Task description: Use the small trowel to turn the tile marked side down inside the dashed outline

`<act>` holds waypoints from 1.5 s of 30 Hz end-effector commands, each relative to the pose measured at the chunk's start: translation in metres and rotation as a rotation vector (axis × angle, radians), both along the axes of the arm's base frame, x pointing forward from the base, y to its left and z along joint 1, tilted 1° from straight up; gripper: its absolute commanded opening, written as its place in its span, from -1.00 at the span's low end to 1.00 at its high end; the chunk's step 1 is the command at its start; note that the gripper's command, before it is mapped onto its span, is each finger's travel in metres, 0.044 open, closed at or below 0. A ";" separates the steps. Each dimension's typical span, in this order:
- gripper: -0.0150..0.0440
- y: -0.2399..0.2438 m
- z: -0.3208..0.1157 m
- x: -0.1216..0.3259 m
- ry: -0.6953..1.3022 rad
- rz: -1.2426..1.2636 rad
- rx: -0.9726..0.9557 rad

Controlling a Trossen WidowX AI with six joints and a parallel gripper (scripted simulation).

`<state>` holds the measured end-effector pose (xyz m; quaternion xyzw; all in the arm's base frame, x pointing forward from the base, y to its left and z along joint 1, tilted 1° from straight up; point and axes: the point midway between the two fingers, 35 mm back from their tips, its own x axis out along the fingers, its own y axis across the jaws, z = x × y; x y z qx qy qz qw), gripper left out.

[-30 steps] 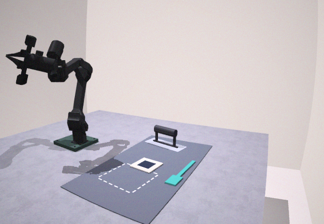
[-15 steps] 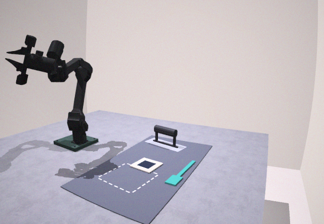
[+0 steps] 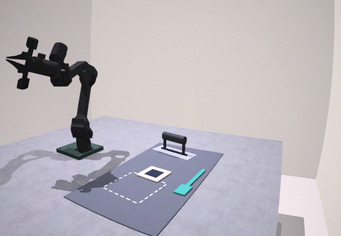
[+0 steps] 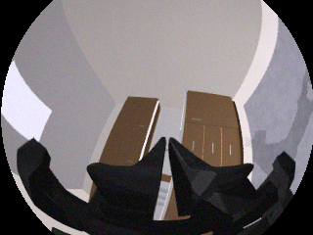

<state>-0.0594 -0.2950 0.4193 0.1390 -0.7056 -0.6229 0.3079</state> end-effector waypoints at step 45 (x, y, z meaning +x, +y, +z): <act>0.42 -0.069 -0.035 0.230 0.421 0.695 0.466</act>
